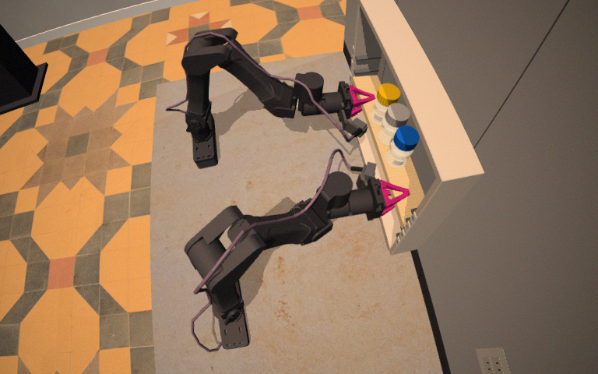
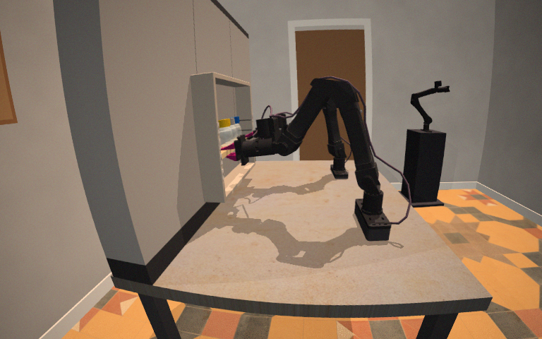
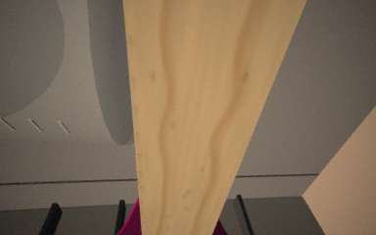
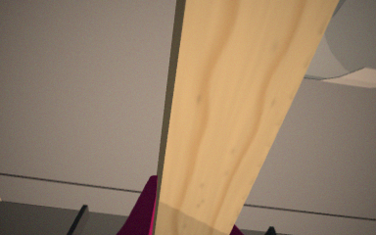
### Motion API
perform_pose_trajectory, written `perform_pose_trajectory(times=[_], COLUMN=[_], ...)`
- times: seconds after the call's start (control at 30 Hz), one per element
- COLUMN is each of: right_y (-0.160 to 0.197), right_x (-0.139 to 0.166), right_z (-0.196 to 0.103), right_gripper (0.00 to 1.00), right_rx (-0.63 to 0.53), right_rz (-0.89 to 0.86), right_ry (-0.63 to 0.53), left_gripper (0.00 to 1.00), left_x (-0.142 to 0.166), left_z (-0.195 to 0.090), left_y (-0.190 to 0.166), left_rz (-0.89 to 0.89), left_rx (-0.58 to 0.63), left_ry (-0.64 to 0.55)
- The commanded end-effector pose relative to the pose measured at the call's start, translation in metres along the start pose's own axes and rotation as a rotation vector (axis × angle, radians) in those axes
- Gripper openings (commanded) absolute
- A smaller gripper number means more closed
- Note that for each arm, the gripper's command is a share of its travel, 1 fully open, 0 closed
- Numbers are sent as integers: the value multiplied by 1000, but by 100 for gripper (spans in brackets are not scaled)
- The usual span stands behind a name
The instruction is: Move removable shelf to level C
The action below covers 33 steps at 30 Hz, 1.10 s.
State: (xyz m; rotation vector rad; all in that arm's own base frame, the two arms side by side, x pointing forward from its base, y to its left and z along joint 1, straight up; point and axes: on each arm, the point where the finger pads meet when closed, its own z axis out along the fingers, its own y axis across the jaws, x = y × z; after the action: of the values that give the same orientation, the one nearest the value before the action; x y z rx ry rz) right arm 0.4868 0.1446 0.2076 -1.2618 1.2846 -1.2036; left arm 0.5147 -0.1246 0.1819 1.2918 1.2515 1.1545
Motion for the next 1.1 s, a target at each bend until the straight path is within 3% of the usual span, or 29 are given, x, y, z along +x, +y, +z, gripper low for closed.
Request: perform_pose_trajectory(times=[0.0, 1.07], right_y=[-41, -57], right_x=[3, 4], right_z=[2, 1], right_gripper=[0, 0], right_rx=[79, 79], right_rz=[14, 14], right_ry=[5, 5], left_gripper=[0, 0], left_x=[2, 3], left_z=[1, 0], left_y=[42, 57], left_rz=[-8, -8], left_rx=[-88, -88], left_ry=[1, 1])
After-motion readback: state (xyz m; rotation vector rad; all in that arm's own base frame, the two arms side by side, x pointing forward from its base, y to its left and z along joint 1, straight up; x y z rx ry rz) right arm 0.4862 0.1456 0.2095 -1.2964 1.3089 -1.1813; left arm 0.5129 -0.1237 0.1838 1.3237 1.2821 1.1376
